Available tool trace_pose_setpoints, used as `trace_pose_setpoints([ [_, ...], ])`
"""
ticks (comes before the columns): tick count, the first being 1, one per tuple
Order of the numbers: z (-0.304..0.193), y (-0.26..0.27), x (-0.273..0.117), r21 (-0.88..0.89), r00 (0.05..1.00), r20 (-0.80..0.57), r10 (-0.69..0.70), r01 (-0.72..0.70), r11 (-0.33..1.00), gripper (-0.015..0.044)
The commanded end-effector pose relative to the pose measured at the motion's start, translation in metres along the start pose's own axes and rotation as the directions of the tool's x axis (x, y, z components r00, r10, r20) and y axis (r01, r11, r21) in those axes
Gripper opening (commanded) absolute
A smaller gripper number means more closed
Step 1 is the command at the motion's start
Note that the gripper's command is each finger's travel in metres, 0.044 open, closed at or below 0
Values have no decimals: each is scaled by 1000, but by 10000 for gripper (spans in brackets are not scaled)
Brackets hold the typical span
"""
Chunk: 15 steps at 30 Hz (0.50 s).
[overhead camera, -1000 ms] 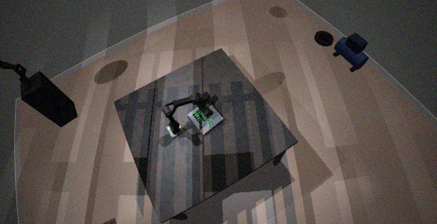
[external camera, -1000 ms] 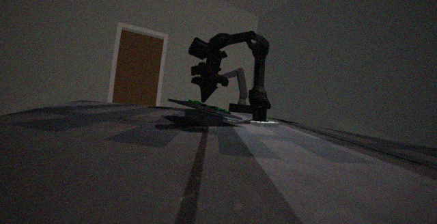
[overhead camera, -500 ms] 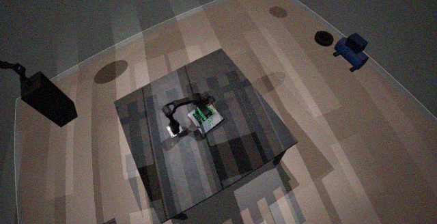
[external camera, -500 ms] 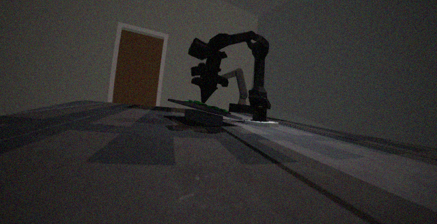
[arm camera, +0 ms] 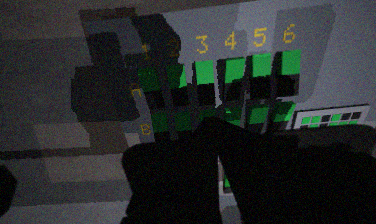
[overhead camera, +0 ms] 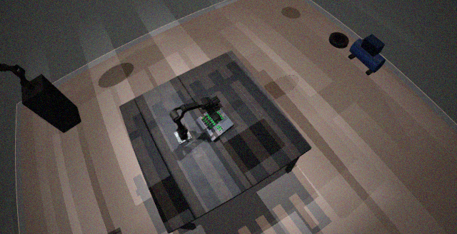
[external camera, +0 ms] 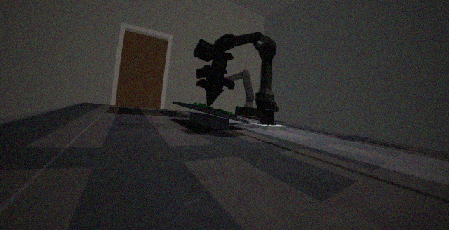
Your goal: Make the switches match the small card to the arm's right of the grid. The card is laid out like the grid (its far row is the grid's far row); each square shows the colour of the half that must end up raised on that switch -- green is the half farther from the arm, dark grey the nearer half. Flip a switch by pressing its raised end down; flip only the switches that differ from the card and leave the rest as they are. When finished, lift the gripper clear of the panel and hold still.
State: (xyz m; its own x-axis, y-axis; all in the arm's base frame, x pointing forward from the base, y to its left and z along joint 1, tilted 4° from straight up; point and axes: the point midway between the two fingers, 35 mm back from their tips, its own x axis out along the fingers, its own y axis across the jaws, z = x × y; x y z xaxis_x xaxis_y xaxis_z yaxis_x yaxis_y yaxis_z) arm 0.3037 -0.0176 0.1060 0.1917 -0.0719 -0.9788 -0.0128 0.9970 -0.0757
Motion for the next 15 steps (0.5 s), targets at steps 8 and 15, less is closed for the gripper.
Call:
trace_pose_setpoints([
  [8,0,1,2,-2,1000,0,4,-4,1000,0],
  [15,0,1,3,-2,1000,0,4,-4,1000,0],
])
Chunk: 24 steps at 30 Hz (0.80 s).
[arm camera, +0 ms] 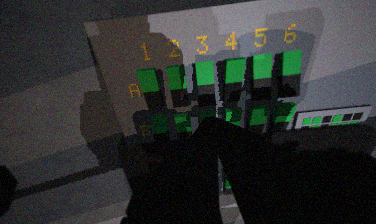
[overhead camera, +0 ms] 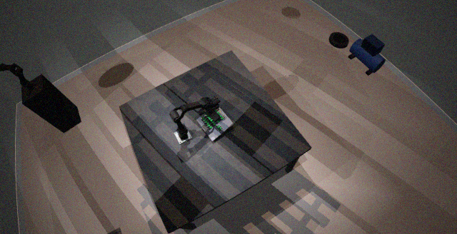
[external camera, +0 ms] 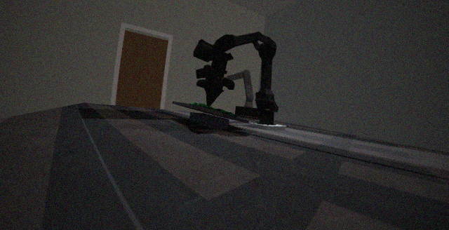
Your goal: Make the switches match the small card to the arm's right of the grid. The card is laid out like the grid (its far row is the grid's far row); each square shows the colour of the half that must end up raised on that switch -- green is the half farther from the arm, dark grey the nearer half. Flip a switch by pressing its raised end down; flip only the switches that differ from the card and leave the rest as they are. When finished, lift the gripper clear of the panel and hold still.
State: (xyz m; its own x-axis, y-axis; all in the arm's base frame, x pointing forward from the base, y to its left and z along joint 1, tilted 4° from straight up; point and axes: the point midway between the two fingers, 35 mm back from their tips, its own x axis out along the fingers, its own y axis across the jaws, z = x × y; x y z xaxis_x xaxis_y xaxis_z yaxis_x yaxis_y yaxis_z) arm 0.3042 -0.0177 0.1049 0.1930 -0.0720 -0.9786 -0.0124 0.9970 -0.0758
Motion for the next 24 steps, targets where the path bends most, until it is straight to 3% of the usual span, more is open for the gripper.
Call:
trace_pose_setpoints([
  [1,0,1,2,-3,1000,-2,4,-4,1000,0],
  [24,0,1,5,-3,1000,-2,4,-4,1000,0],
])
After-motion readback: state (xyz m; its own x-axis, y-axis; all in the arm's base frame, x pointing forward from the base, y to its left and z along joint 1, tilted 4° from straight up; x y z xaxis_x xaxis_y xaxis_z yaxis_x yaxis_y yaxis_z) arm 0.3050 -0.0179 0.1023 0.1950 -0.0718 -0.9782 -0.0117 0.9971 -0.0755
